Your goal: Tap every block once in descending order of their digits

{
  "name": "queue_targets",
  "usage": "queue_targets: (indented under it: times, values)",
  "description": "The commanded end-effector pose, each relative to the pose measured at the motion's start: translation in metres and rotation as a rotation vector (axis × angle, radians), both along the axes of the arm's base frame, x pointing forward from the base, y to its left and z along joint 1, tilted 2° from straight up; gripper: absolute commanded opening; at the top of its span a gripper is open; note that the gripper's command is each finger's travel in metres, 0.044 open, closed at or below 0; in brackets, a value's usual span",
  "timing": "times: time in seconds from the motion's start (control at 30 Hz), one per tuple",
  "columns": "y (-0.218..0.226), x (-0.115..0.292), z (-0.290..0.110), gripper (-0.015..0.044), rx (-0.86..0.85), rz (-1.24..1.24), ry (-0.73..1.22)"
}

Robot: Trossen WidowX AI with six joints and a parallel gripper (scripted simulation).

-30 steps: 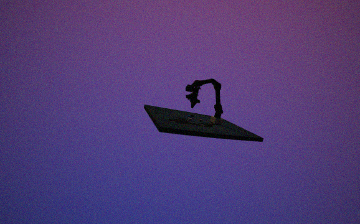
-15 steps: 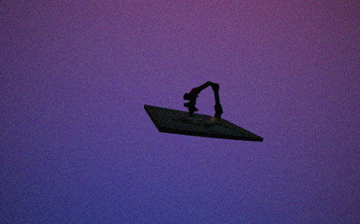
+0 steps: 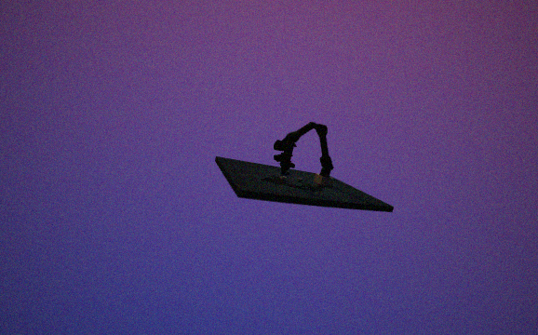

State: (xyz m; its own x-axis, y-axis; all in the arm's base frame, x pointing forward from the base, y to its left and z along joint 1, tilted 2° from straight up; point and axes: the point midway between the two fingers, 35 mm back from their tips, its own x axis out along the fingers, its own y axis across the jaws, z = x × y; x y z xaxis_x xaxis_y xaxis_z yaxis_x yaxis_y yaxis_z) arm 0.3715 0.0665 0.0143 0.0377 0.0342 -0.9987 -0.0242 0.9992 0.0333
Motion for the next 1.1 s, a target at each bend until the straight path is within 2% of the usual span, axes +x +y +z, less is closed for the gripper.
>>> queue_targets:
  times: [0.0,0.33,0.43,0.63,0.83,1.0,1.07]
  values:
    - [0.0,-0.002,-0.008,0.002,0.001,0.001,0.007]
    - [0.0,-0.002,-0.015,0.002,0.001,0.001,0.007]
    - [-0.001,-0.003,0.012,0.002,0.001,0.001,0.006]
    - [-0.001,-0.003,0.018,0.002,0.001,0.001,0.007]
    - [-0.003,-0.005,0.094,0.002,0.001,0.001,0.007]
    - [-0.004,-0.007,0.097,0.002,0.001,0.001,0.007]
    - [-0.008,-0.022,0.1,0.002,0.0,0.001,0.008]
